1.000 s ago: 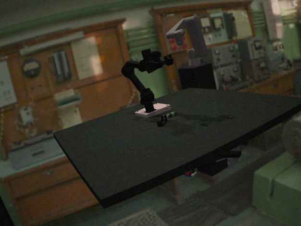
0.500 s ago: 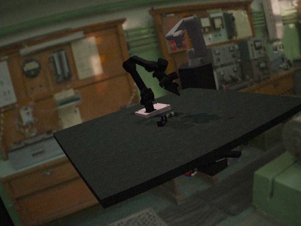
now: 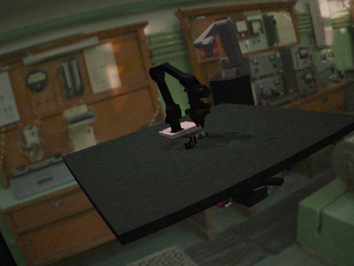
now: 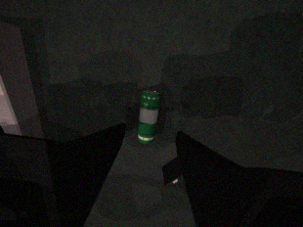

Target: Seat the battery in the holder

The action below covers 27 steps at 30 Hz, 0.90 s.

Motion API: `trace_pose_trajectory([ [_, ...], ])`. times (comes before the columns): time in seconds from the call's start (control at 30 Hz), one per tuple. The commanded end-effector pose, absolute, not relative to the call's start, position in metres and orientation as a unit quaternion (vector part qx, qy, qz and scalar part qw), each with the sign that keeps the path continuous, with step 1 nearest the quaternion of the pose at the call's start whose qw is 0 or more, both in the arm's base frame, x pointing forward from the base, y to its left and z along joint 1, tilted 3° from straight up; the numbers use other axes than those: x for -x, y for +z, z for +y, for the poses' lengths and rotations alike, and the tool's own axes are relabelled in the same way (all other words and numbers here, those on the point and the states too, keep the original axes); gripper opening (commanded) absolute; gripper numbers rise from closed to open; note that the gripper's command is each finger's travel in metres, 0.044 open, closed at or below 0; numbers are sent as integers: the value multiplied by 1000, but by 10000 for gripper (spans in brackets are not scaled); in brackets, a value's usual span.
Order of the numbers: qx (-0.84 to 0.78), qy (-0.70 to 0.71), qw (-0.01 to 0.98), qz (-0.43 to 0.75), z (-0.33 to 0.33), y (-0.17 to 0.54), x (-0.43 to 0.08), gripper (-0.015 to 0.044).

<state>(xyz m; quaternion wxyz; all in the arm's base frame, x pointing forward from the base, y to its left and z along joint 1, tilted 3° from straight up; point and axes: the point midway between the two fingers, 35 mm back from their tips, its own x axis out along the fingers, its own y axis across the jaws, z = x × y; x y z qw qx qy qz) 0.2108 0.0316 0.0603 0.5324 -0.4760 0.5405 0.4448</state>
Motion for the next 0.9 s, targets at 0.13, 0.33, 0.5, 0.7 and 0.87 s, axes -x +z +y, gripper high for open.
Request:
trace_pose_trajectory([
  [0.13, 479, 455, 517, 544, 31, 58, -209, 238],
  [0.33, 479, 455, 517, 544, 31, 49, -209, 238],
  [0.5, 479, 455, 517, 544, 30, 40, -210, 238],
  [0.7, 479, 455, 517, 544, 30, 30, -210, 238],
  [0.87, 479, 455, 517, 545, 29, 22, -209, 238],
])
